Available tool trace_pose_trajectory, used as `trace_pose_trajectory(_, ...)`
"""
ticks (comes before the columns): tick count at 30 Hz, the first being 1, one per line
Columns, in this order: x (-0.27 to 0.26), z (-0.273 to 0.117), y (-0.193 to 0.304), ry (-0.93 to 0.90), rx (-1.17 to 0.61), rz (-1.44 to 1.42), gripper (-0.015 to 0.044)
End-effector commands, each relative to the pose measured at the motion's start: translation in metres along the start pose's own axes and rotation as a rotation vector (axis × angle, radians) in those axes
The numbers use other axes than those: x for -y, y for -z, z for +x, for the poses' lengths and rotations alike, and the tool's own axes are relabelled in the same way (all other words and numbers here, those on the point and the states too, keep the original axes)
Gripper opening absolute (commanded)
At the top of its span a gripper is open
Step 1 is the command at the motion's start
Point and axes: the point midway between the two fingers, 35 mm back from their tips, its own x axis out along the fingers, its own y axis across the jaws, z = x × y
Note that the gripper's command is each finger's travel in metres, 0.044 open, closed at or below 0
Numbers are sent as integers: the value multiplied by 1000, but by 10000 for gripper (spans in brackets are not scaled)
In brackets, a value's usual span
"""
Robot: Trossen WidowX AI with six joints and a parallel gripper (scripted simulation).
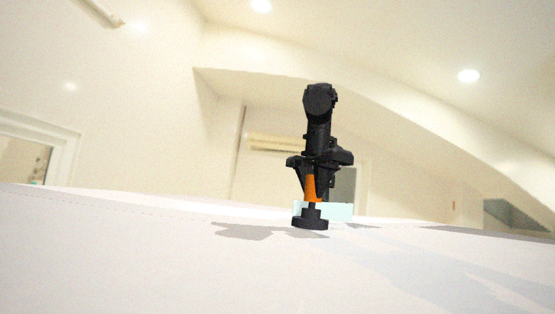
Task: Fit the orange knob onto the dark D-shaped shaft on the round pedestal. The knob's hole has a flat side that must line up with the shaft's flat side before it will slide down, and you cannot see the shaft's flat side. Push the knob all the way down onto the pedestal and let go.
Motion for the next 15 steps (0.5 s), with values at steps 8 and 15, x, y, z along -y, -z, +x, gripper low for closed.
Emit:
trace_pose_trajectory(8, 0, -8, 1, -1, -2, -3, 0)
trace_pose_trajectory(15, 0, -4, 0, -1, -2, -43, 0)
